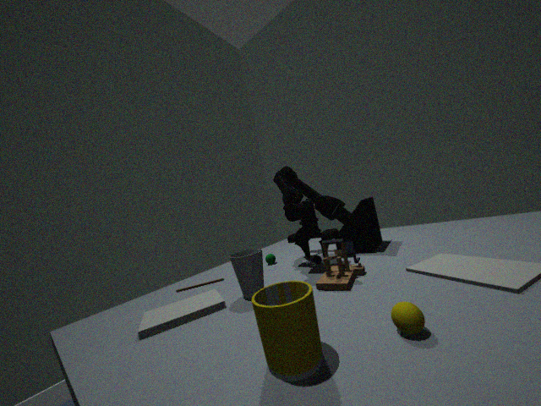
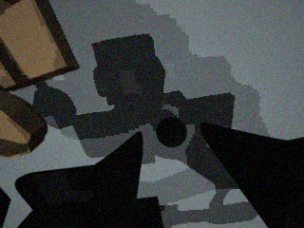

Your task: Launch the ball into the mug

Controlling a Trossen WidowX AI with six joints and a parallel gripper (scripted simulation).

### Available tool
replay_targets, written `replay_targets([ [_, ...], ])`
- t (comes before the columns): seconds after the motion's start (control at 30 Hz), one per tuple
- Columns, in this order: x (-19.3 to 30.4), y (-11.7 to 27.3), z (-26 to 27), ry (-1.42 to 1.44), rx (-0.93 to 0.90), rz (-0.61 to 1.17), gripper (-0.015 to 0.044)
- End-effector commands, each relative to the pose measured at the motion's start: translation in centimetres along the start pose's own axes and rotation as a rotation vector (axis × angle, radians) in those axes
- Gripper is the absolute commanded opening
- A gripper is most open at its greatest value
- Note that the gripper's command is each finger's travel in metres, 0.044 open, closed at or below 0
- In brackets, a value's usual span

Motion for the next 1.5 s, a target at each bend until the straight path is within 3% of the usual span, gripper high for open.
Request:
replay_targets([
  [0.0, 0.2, -0.7, 0.0, 0.008, 0.005, 0.005, 0.0300],
  [0.13, 0.2, -1.0, 0.0, 0.008, 0.006, 0.005, 0.0300],
  [0.33, 0.2, -1.0, 0.0, 0.008, 0.006, 0.005, 0.0142],
  [0.57, 0.2, -1.0, 0.0, 0.008, 0.006, 0.005, 0.0096],
  [0.7, 0.1, -0.4, 0.1, 0.009, 0.001, 0.003, 0.0000],
  [1.47, 0.3, 10.4, 0.8, 0.010, -0.008, 0.005, 0.0000],
])
Point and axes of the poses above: the point midway between the two fingers, 35 mm back from their tips, its own y axis back along the fingers, its own z axis across the jaws, x = y × z, the point moved 2 cm from there along y, back along the fingers, and after that the axes turned 3 degrees about y, right-handed, at the moved point
